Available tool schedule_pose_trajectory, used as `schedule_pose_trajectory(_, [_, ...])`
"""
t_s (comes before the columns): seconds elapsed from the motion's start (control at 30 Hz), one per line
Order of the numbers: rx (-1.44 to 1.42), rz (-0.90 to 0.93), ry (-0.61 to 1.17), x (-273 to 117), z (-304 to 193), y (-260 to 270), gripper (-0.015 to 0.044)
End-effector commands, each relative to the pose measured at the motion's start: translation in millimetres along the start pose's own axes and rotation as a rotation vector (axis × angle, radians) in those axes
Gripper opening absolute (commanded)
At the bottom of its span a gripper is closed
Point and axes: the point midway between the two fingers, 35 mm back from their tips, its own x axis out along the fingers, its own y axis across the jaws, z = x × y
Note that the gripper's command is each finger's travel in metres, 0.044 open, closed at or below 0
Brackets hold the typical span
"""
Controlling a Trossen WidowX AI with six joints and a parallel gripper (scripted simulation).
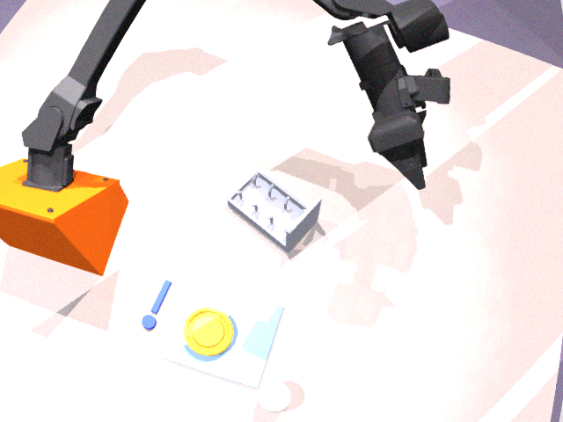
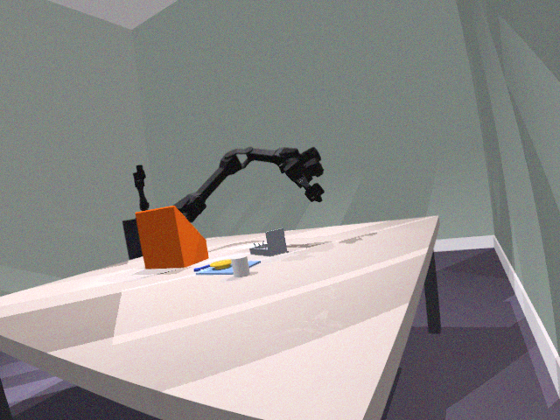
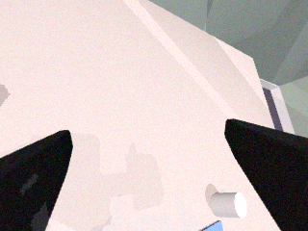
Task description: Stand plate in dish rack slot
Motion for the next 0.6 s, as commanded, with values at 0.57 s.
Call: schedule_pose_trajectory(0.57, [-0.077,0.188,0.566,38.2,-140.7,-173.2,0.0400])
